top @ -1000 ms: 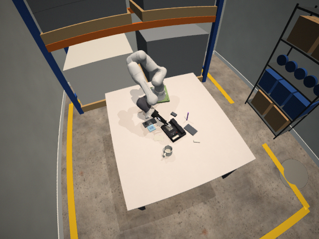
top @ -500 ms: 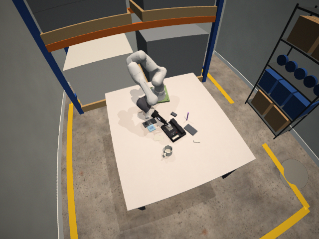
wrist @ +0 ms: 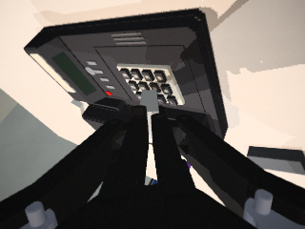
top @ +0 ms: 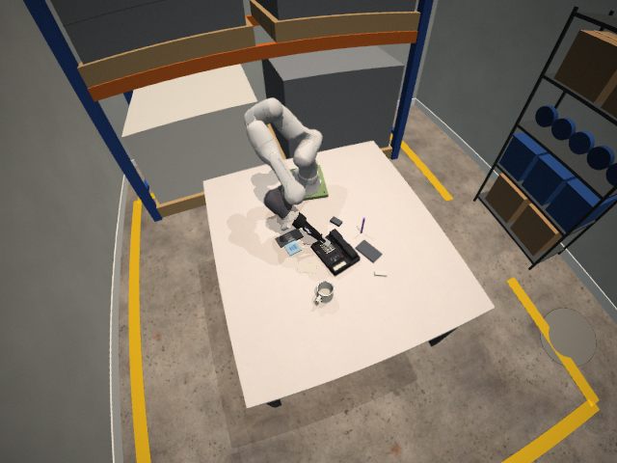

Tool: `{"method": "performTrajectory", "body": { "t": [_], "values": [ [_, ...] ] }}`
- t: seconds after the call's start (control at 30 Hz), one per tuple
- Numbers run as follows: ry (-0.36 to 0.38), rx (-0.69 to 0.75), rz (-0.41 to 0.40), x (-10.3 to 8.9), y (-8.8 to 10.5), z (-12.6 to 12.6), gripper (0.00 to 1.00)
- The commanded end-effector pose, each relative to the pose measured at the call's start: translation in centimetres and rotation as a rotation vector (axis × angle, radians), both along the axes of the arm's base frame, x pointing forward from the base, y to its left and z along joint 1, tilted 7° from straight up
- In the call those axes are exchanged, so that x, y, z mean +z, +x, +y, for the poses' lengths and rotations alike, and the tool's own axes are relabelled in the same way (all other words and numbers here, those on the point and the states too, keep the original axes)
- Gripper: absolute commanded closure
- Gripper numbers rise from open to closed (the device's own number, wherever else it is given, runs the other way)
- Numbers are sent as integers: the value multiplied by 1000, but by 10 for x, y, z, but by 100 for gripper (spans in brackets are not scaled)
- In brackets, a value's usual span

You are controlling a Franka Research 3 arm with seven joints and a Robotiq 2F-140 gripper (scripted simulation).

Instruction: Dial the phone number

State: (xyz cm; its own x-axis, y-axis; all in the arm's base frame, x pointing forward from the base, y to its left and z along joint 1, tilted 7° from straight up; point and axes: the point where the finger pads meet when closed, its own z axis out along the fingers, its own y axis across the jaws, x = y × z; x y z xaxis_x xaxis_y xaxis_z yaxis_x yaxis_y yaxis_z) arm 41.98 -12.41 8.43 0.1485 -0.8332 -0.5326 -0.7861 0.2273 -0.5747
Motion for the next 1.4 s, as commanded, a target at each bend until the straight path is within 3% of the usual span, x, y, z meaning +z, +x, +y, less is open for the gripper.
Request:
{"method": "performTrajectory", "body": {
  "t": [0.0,0.97,1.37],
  "values": [
    [-6,0,-4,0,1,-2,100],
    [-6,0,-4,10,1,-2,100],
    [-6,0,-4,13,23,1,100]
  ]
}}
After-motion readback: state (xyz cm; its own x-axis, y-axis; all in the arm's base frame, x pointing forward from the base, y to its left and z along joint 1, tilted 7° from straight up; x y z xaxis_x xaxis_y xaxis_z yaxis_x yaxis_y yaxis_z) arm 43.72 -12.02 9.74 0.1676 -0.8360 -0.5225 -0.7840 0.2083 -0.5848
